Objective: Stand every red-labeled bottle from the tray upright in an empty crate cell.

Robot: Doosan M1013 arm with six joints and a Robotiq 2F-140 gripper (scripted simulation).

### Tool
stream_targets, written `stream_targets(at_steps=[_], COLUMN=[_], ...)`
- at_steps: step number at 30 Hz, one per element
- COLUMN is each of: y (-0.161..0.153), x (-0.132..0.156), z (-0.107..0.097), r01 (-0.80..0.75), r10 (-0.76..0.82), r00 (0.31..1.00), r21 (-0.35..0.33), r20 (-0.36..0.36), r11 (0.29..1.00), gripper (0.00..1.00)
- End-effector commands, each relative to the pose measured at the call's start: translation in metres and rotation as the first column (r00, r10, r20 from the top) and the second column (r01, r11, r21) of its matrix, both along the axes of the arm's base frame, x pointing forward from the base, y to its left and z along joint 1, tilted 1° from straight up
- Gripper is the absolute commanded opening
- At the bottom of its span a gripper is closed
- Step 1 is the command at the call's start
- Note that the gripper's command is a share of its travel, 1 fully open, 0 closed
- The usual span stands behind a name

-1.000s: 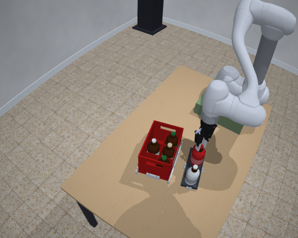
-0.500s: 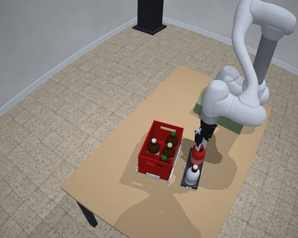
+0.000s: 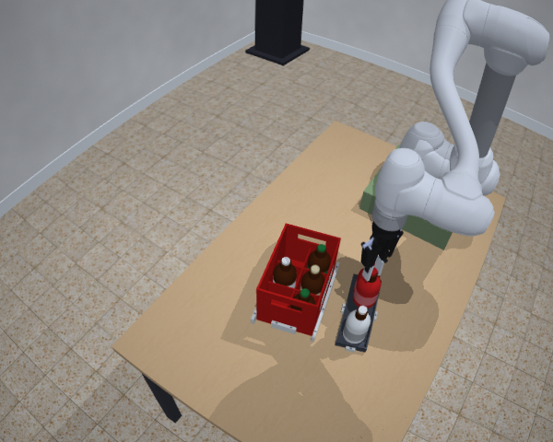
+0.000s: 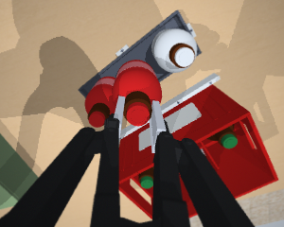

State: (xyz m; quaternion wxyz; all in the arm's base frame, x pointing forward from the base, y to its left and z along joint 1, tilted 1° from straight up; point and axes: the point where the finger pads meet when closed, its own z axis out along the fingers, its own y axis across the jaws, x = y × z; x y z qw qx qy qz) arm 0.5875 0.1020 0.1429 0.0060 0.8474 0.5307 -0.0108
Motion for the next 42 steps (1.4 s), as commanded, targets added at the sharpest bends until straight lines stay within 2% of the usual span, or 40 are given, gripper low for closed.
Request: stream_targets(at_steps=[1, 42], y=[0.000, 0.001], x=[0.000, 0.000], z=[0.001, 0.036], r01=[0.000, 0.000], r10=[0.000, 0.000], r00=[1.000, 1.000], r21=[0.000, 0.000], r20=[0.000, 0.000], r11=[1.000, 1.000], gripper=[0.00, 0.00])
